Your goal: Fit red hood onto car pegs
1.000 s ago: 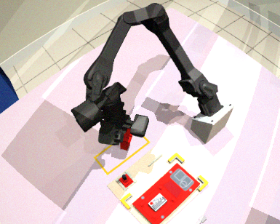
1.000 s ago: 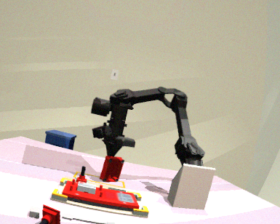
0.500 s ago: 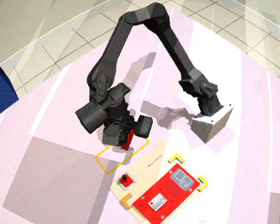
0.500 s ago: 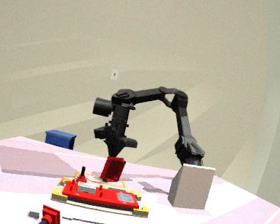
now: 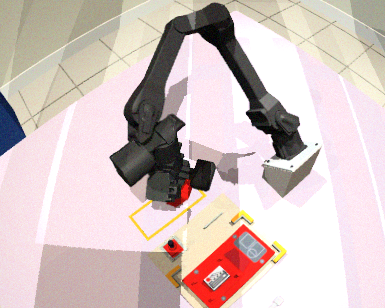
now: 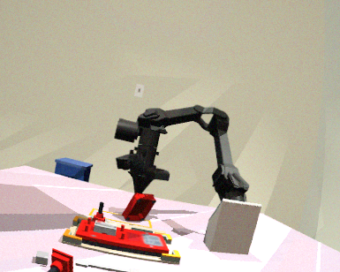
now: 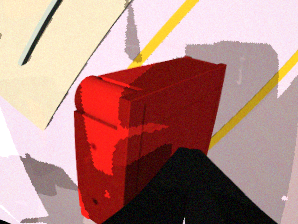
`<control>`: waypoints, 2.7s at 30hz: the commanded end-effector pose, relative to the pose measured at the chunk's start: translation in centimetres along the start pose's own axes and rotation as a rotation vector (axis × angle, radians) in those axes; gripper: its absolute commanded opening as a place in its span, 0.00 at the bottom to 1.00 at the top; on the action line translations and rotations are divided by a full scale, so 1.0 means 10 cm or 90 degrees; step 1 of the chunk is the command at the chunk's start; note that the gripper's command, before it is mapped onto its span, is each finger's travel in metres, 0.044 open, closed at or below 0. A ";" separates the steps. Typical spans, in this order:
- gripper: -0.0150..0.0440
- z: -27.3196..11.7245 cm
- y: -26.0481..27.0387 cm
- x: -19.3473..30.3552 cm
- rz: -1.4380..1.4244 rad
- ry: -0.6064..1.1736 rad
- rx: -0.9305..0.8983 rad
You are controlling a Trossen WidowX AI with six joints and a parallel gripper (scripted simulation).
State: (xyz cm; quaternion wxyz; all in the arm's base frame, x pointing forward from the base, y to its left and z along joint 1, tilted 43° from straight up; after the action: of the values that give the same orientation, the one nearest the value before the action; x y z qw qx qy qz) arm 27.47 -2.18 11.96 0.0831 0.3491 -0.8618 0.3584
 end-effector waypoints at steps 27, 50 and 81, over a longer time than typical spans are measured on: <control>0.25 -0.76 0.00 -0.02 -0.002 -0.006 0.002; 0.88 -0.36 0.25 0.01 0.542 -0.002 -0.002; 1.00 0.04 0.49 0.08 0.999 0.004 -0.003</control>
State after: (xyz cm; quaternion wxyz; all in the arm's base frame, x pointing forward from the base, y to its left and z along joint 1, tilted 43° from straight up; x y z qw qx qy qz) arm 23.80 -0.24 9.46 -0.1920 -0.3656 -0.8571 0.3080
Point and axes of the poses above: the point midway between the two fingers, 35 mm back from their tips, its own z axis out along the fingers, its own y axis across the jaws, x = y × z, the point moved 3 cm from there along -z, back along the fingers, and after that the axes turned 1 degree about -z, right-handed, at the moved point
